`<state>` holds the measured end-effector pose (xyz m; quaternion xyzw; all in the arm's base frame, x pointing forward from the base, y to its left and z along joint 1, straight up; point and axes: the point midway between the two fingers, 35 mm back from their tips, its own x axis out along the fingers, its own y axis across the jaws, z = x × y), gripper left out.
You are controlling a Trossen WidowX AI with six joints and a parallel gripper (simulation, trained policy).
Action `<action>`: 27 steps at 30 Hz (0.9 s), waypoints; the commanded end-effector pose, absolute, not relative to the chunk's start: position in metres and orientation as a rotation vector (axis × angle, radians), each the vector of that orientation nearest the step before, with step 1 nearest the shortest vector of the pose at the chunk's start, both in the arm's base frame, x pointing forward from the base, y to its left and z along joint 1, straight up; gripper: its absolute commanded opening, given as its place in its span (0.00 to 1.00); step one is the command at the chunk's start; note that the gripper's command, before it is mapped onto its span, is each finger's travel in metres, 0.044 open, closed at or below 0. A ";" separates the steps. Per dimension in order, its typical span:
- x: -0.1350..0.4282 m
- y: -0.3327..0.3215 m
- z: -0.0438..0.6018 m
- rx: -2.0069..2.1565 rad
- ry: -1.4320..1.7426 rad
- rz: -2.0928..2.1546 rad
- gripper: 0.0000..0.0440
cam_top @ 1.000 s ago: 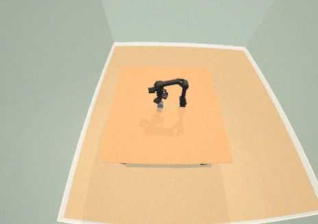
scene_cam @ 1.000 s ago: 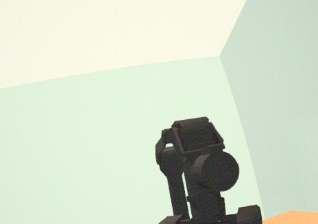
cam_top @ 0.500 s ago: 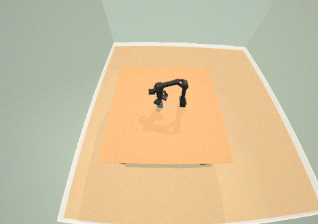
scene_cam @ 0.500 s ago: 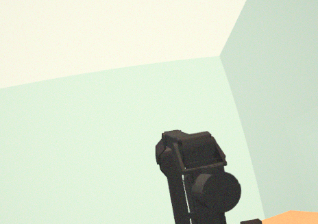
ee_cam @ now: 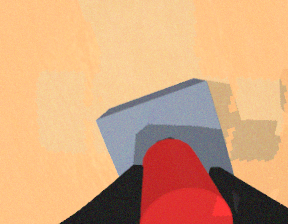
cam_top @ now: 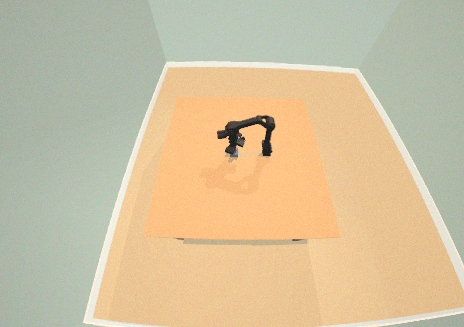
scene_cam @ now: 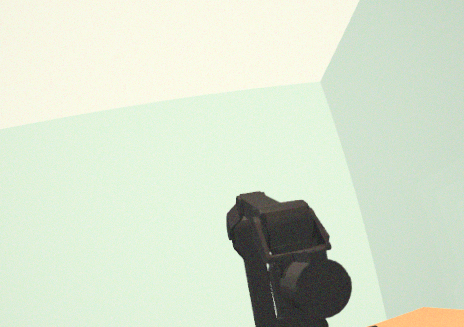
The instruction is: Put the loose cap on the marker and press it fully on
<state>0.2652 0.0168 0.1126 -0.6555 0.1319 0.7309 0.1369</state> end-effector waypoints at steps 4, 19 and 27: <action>0.257 0.014 0.095 -1.869 0.380 2.182 0.18; 0.258 0.012 0.093 -1.889 0.367 2.188 0.23; 0.258 0.011 0.092 -1.900 0.359 2.192 0.26</action>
